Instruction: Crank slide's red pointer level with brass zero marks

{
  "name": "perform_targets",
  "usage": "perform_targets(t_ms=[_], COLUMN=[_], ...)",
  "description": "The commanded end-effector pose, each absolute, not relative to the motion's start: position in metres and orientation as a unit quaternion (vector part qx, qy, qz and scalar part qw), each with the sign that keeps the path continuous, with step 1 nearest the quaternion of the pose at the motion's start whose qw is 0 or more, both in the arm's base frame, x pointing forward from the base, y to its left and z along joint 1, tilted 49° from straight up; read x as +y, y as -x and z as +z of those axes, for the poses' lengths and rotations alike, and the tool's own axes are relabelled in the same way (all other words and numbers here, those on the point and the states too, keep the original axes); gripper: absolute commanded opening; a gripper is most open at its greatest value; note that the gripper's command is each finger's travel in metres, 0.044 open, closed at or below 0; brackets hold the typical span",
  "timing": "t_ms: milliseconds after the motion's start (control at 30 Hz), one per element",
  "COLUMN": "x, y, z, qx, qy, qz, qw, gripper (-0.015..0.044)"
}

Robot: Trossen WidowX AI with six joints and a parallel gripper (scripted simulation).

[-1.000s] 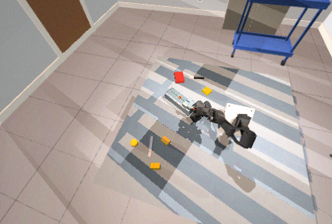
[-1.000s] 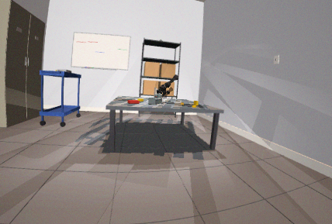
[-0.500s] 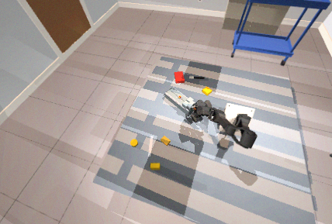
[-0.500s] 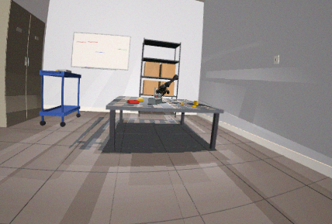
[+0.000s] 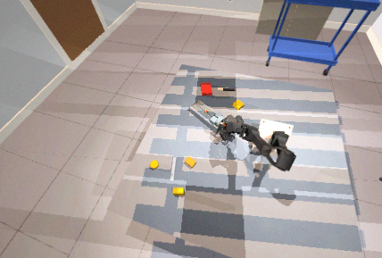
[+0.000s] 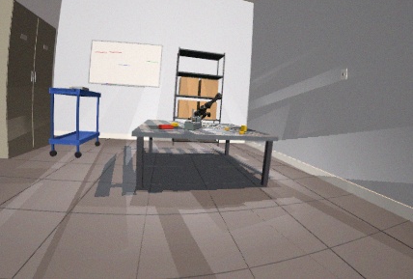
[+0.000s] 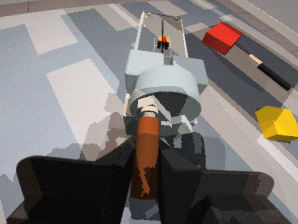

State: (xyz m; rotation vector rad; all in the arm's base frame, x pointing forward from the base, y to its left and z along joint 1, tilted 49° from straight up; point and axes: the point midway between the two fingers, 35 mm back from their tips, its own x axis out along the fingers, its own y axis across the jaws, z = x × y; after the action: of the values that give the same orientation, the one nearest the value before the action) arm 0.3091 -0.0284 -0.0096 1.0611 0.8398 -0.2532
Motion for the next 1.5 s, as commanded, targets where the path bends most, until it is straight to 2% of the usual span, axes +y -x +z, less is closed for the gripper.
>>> perform_targets(t_ms=[0,1400,1467], x=[-0.0302,-0.0294,-0.0294], y=[-0.3079,-0.3084,-0.3084], z=[-0.0099,-0.0099,-0.0099], qx=[0.387,0.387,0.387], qy=[-0.489,-0.49,-0.49], qz=[-0.119,-0.118,-0.118], qw=[0.773,0.772,0.772], gripper=[0.0,0.0,0.0053])
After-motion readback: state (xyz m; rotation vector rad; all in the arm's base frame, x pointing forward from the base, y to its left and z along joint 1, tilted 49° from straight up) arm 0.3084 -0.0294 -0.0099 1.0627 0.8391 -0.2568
